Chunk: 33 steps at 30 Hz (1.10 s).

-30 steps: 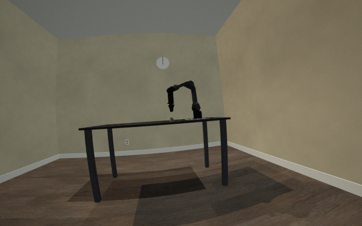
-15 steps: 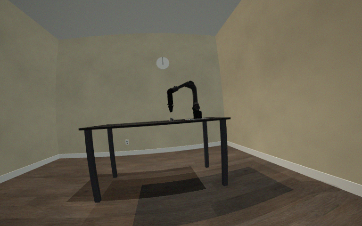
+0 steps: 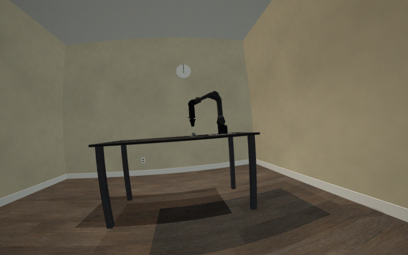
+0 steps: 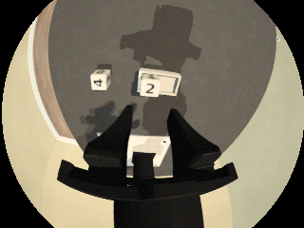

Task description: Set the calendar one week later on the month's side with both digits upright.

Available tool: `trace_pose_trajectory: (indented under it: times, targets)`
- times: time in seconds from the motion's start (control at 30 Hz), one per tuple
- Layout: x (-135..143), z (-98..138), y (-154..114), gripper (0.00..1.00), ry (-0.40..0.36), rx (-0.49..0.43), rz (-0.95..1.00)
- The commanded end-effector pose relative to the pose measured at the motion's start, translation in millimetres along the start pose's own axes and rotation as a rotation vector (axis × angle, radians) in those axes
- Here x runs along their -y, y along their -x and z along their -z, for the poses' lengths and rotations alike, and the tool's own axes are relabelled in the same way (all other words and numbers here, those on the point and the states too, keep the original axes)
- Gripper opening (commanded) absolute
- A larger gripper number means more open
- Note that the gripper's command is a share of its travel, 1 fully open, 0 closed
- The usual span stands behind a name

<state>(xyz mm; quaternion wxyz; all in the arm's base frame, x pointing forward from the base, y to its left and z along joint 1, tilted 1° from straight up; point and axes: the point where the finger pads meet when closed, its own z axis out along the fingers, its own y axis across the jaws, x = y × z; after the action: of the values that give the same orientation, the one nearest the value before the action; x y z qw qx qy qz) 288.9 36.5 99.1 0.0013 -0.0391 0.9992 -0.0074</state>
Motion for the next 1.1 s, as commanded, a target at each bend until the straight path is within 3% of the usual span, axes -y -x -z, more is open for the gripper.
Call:
trace_pose_trajectory:
  times: [0.0,1.07]
  targets:
    - [-0.2,0.3,0.1,0.59,0.0,0.001,0.0]
    - [0.1,-9.7,-0.2,0.59,0.001,-0.003,0.001]
